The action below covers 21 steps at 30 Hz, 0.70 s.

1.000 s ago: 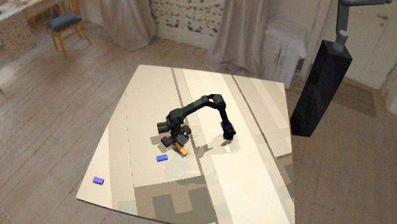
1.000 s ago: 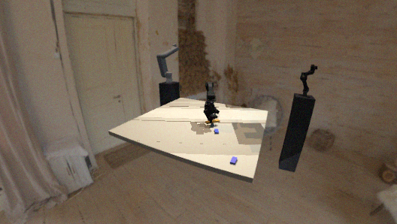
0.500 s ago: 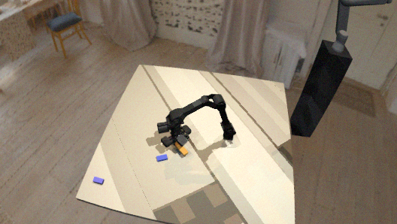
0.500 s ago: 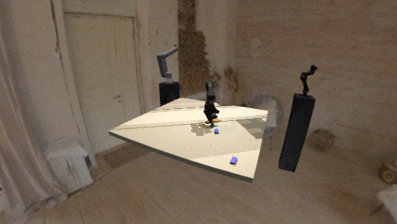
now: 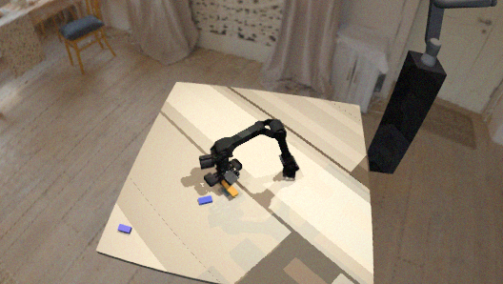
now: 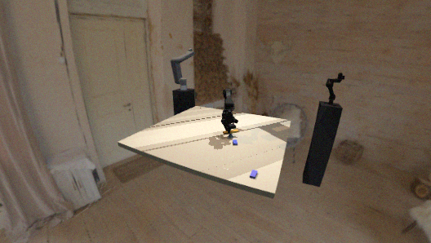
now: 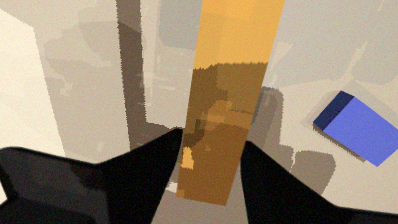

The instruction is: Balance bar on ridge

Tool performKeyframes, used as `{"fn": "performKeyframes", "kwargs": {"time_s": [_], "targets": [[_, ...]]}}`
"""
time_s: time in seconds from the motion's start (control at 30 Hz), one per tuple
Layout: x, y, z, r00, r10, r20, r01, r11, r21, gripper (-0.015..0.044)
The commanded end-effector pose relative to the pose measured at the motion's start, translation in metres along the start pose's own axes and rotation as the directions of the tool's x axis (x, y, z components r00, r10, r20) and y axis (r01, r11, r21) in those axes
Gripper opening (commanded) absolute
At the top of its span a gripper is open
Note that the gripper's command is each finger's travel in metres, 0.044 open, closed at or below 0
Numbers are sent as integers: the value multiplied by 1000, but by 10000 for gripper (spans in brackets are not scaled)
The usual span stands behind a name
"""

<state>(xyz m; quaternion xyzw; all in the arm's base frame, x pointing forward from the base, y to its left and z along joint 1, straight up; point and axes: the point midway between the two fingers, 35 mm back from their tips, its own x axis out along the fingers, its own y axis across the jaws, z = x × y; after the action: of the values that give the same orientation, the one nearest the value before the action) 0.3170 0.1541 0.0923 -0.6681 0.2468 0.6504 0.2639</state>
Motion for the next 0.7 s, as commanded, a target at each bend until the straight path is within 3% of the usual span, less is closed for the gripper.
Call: {"fn": "performKeyframes", "kwargs": {"time_s": [0.0, 0.17, 0.5, 0.67], "targets": [[0, 0, 0, 1000, 0, 0, 0, 1000, 0, 185], [0, 0, 0, 1000, 0, 0, 0, 1000, 0, 185], [0, 0, 0, 1000, 0, 0, 0, 1000, 0, 440], [-18, -3, -1, 1000, 0, 0, 0, 1000, 0, 440]]}}
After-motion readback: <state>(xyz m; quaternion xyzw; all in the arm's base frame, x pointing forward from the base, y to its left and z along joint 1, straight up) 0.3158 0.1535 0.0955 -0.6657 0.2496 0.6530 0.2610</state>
